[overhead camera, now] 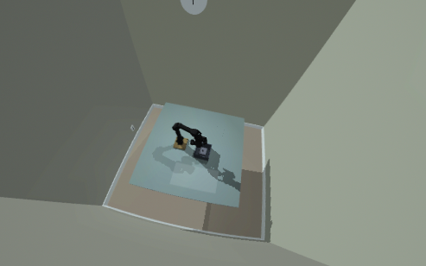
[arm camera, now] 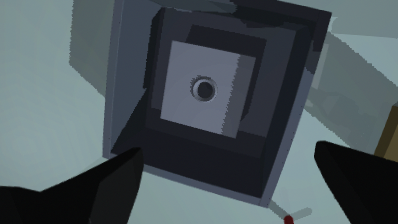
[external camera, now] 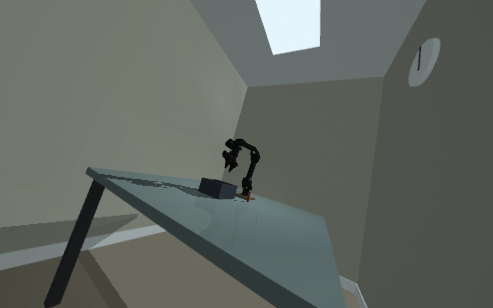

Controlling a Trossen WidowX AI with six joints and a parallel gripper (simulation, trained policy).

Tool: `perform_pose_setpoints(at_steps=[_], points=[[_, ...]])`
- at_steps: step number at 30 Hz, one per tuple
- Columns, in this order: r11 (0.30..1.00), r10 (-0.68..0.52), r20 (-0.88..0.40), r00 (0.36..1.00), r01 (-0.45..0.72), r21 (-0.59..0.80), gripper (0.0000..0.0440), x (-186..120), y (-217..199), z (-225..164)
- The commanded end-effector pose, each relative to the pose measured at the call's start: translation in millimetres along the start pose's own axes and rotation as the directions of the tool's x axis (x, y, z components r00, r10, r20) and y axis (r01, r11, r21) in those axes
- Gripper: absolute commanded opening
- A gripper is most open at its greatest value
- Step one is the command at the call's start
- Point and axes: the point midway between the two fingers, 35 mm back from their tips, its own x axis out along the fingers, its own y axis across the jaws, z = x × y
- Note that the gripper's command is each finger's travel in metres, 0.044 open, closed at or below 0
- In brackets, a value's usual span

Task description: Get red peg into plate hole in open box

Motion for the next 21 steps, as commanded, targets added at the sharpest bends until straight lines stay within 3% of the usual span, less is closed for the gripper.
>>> perform_pose_setpoints(at_steps=[1,10,21], points=[[0.992,-0.032,0.004,0.999,0.032,-0.121,0.044,2.5,2.1,-27.2],[0.932,-0.123,0.018,0.992,0.122,-0.341,0.044,12.3,-5.8,-93.1],[0.84,-0.248,0.063,0.967,0.247,-0.484,0.044,33.6,-40.7,-156.0]])
